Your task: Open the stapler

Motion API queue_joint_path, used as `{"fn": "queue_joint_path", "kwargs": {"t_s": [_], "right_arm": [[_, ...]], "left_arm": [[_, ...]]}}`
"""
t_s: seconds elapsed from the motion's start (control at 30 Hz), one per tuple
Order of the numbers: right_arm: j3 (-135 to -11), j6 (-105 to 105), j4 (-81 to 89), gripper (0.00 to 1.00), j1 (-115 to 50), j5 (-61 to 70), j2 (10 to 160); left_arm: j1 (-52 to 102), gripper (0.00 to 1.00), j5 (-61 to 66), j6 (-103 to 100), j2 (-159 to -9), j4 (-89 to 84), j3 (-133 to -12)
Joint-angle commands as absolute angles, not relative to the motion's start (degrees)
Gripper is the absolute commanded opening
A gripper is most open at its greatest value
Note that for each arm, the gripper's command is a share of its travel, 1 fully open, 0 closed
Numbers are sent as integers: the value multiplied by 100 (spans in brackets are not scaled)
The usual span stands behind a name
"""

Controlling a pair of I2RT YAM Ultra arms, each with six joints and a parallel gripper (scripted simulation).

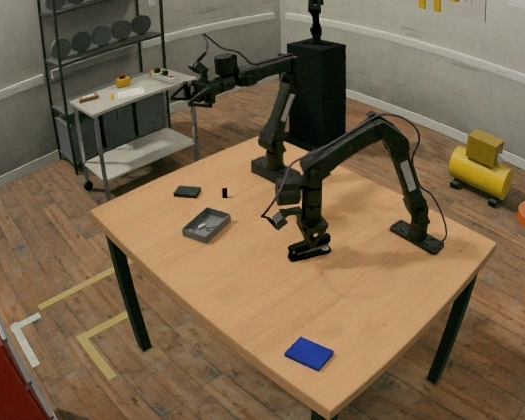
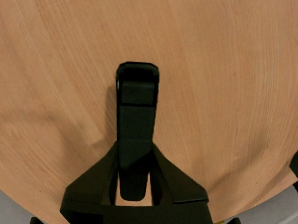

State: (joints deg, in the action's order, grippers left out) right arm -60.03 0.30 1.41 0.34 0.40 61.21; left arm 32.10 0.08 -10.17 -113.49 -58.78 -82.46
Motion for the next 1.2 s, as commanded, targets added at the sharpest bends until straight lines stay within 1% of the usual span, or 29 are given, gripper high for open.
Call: {"fn": "queue_joint_path", "kwargs": {"t_s": [0.0,0.23,0.33,0.6,0.67,0.87,1.17], "right_arm": [[-6021,2,-18,100,2,2,5986],[-6021,2,-18,100,2,2,5986],[-6021,2,-18,100,2,2,5986],[-6021,2,-18,100,2,2,5986],[-6021,2,-18,100,2,2,5986],[-6021,2,-18,100,2,2,5986],[-6021,2,-18,100,2,2,5986]], "left_arm": [[3214,21,0,-1021,-11176,-6188,-8502],[3214,21,0,-1021,-11008,-6826,-8989],[3296,21,-17,-1294,-11024,-6754,-8969],[4326,21,13,-2480,-11013,-6615,-8677],[4326,21,13,-2480,-11013,-6615,-8677],[5103,21,-42,-3103,-11178,-6572,-8832],[5484,21,-85,-3102,-11230,-6530,-8958]]}}
